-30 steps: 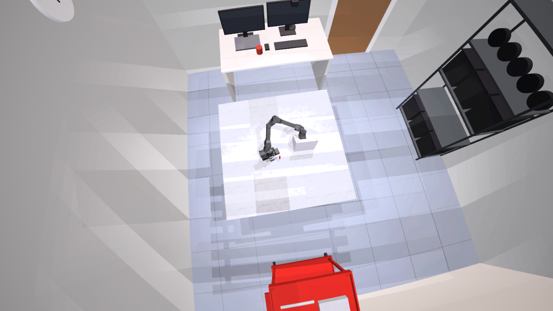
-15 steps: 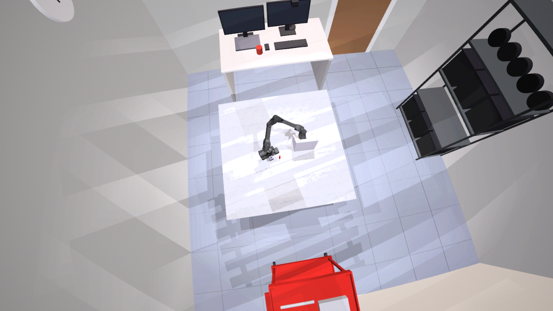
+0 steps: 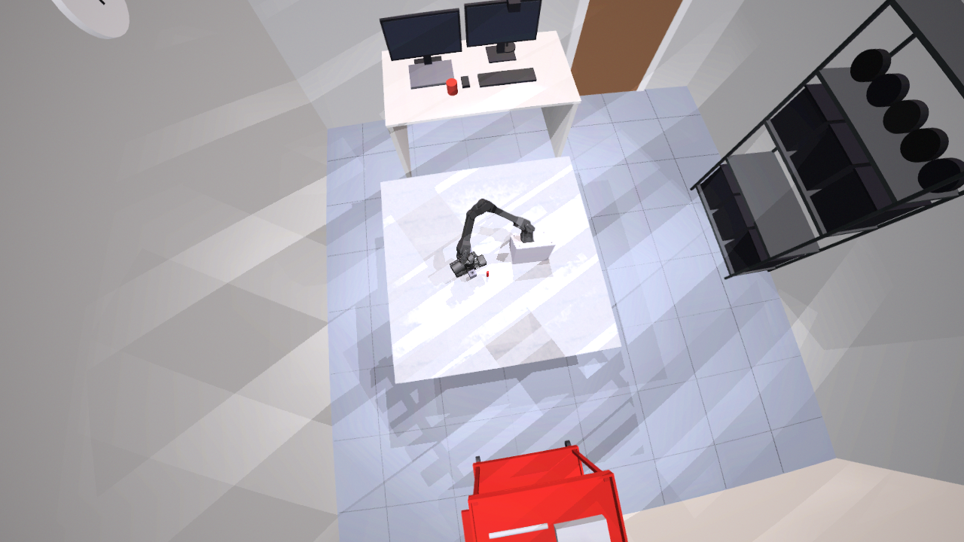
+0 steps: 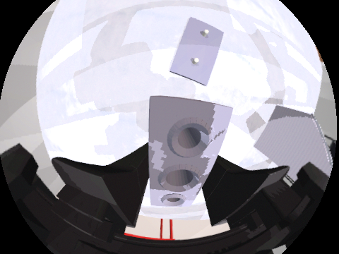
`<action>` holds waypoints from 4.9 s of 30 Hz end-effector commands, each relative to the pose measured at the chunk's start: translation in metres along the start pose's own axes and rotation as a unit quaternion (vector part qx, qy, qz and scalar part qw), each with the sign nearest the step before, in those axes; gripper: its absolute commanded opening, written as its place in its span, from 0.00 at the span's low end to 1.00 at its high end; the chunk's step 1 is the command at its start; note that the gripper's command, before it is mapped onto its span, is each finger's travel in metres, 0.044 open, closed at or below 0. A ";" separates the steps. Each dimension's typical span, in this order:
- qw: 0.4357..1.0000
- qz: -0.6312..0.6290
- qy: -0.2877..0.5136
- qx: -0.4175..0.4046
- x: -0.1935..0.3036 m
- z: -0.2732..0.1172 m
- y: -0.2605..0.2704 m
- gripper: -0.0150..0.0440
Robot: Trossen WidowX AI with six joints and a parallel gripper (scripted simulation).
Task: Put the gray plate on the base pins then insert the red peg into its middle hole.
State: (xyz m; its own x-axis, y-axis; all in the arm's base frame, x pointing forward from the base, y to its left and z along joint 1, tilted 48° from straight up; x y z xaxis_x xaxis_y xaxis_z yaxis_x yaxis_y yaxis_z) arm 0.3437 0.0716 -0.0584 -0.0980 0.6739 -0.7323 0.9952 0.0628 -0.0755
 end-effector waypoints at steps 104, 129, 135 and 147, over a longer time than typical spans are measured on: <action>0.994 0.112 -0.006 0.000 -0.146 0.042 -0.007 0.25; 0.993 0.114 -0.005 -0.002 -0.147 0.061 -0.006 0.30; 0.993 0.114 -0.005 -0.002 -0.147 0.061 -0.006 0.57; 0.993 0.114 -0.005 -0.002 -0.147 0.061 -0.006 1.00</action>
State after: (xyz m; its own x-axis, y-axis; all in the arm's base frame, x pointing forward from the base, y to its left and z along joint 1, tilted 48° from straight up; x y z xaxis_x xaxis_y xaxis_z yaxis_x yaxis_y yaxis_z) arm 0.3514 -0.0727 0.0078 0.1275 0.6630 -0.7377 0.9918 -0.0864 0.0938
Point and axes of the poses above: the point midway between the two fingers, 35 mm back from their tips, its own z axis out along the fingers, its own y axis across the jaws, x = y × z, the point moved 9 cm from there along -z, back along the fingers, and after that the axes turned 11 degrees about z, right-handed, at the moved point
